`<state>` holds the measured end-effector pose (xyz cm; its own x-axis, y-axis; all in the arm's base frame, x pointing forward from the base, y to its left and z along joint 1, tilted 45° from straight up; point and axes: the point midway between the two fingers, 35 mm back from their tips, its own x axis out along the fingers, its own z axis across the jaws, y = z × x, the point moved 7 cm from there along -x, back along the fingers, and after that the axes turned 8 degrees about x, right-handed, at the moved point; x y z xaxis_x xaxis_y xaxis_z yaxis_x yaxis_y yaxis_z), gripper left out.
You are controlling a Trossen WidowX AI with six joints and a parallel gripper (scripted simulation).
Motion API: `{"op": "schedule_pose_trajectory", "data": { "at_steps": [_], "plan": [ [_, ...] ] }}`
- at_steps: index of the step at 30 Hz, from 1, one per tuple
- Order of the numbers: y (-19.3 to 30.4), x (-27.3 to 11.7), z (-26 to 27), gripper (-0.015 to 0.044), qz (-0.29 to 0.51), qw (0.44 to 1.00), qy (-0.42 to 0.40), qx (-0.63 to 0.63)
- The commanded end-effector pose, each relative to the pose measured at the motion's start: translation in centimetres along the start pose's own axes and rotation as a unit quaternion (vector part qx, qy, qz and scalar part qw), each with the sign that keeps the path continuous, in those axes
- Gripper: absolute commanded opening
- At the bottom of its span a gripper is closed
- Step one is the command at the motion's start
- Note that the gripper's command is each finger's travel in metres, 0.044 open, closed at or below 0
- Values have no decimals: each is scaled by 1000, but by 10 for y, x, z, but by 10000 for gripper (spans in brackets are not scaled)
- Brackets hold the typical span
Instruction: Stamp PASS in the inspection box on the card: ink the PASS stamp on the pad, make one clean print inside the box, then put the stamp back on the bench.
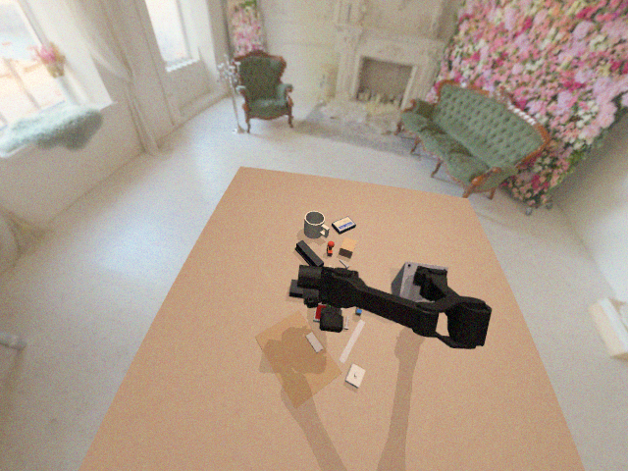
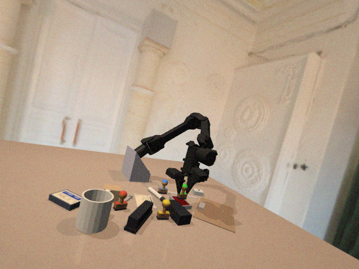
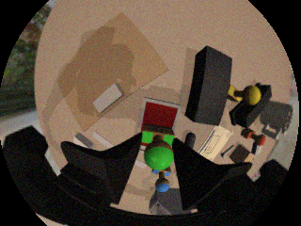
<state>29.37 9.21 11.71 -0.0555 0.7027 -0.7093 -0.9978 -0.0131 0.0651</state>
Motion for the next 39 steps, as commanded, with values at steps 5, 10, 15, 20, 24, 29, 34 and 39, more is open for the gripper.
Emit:
{"op": "schedule_pose_trajectory", "data": {
  "at_steps": [5,10,15,20,24,29,34,39],
  "plan": [
    [1,6,0,0,1,1000,-2,3],
    [1,9,0,0,1,1000,-2,3],
    [1,9,0,0,1,1000,-2,2],
    [1,10,0,0,1,1000,-3,0],
    [1,11,0,0,1,1000,-3,0],
    [1,12,0,0,1,1000,-3,0],
    [1,13,0,0,1,1000,-3,0],
    [1,13,0,0,1,1000,-3,0]
  ]
}}
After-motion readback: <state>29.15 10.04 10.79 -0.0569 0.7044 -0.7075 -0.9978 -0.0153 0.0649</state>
